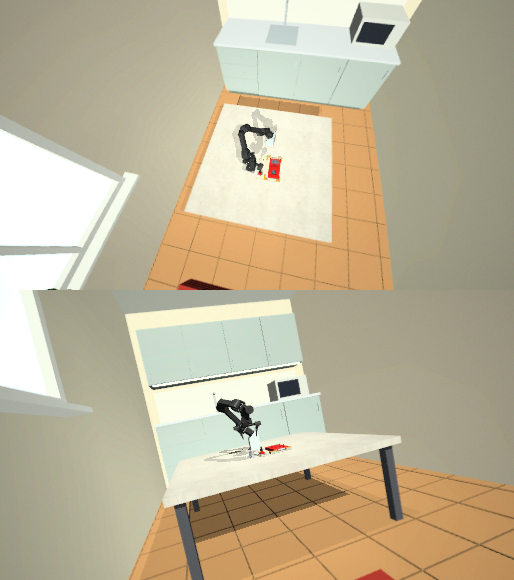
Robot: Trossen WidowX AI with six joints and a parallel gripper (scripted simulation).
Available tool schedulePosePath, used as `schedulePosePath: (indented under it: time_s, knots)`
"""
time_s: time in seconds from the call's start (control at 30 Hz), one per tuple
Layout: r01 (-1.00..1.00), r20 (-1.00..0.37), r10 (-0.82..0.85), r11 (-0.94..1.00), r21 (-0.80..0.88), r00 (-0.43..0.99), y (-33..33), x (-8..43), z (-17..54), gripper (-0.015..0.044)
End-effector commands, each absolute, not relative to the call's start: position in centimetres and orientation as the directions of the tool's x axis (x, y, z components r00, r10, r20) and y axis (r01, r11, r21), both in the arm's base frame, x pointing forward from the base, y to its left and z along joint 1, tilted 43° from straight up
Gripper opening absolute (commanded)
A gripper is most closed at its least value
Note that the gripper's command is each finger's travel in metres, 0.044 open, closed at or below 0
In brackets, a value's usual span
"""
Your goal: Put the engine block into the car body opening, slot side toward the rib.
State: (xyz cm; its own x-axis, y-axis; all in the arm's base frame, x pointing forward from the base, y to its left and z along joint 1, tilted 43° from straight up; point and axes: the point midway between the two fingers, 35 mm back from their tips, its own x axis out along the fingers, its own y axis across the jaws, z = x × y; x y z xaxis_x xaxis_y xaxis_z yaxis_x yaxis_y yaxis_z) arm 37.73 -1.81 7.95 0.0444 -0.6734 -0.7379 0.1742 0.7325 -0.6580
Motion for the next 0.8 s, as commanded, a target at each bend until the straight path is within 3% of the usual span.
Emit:
schedulePosePath:
  time_s: [0.0, 0.77]
  knots:
    - [0.231, -0.732, -0.680, 0.716, -0.658, 0.023, -2.9, 37.5, 8.4, 0.0440]
    - [0.232, -0.730, -0.683, 0.714, -0.660, 0.023, -8.0, 37.5, 3.5, 0.0440]
